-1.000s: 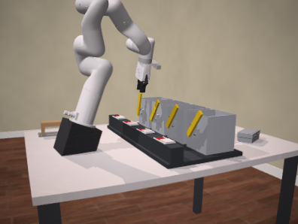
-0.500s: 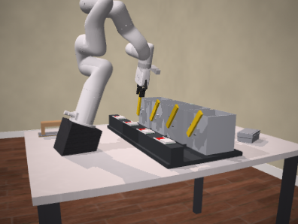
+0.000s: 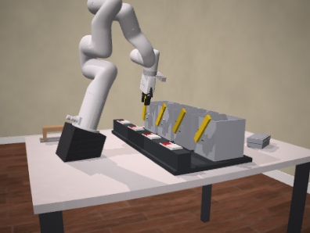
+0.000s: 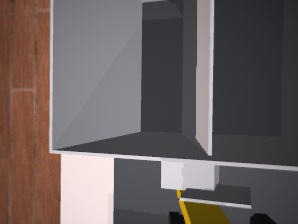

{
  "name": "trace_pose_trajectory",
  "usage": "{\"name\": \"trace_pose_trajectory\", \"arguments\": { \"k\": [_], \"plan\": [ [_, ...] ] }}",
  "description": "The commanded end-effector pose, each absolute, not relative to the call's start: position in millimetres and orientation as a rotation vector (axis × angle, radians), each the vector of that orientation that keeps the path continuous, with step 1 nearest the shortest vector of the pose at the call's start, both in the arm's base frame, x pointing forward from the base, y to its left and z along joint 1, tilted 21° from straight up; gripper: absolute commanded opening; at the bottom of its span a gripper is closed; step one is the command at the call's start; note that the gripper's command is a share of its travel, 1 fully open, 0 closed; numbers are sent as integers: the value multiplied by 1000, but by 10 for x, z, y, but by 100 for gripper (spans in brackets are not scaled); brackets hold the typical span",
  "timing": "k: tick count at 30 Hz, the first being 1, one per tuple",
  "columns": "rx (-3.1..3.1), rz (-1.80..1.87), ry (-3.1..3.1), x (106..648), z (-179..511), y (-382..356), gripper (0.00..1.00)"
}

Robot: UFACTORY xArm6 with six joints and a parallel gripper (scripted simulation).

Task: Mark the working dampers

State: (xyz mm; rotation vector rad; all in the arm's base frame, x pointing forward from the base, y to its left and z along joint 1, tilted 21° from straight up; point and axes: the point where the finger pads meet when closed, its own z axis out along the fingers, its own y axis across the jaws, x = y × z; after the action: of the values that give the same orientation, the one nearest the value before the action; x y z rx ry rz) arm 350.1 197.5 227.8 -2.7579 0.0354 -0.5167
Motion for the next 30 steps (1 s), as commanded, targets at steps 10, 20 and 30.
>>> {"name": "trace_pose_trajectory", "arguments": {
  "k": [10, 20, 30],
  "plan": [
    [-2755, -522, 35, 3539, 2232, 2005, 39],
    [-2755, -522, 35, 3539, 2231, 2005, 39],
    [-2755, -522, 35, 3539, 2231, 2005, 19]
  ]
}}
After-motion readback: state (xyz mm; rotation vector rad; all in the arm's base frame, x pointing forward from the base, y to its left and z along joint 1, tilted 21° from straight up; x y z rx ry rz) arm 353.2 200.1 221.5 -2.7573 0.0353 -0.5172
